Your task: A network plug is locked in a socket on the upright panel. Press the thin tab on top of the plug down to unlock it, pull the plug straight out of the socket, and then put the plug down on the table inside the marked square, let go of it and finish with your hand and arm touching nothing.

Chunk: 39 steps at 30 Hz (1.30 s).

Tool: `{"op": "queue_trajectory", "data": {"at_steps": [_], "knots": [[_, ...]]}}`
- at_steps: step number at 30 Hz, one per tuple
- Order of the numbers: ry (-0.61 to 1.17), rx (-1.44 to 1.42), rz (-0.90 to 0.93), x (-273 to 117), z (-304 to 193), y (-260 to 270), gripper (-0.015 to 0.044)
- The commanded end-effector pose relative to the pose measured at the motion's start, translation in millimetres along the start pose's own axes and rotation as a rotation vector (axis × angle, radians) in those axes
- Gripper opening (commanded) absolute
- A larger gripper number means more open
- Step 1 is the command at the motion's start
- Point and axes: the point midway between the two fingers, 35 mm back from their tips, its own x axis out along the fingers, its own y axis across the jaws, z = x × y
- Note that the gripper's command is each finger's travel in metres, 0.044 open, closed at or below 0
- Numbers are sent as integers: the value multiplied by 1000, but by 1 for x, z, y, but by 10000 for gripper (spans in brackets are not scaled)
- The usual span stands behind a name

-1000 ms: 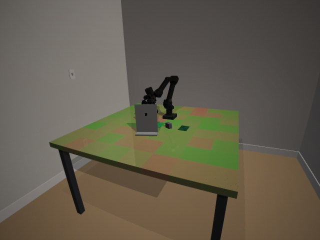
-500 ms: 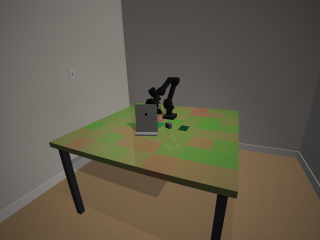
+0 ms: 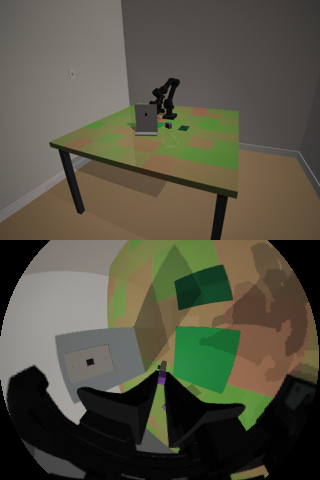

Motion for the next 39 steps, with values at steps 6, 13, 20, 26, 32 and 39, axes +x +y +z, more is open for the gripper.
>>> {"op": "queue_trajectory", "data": {"at_steps": [6,13,20,26,32,39], "knots": [[-72,-20,-68,-8,4,-18,0],[-72,-20,-67,0,5,-23,0],[-72,-20,-67,9,5,-28,0],[-72,-20,-67,15,6,-33,0],[-72,-20,-67,22,7,-38,0],[-72,-20,-67,29,7,-45,0]]}}
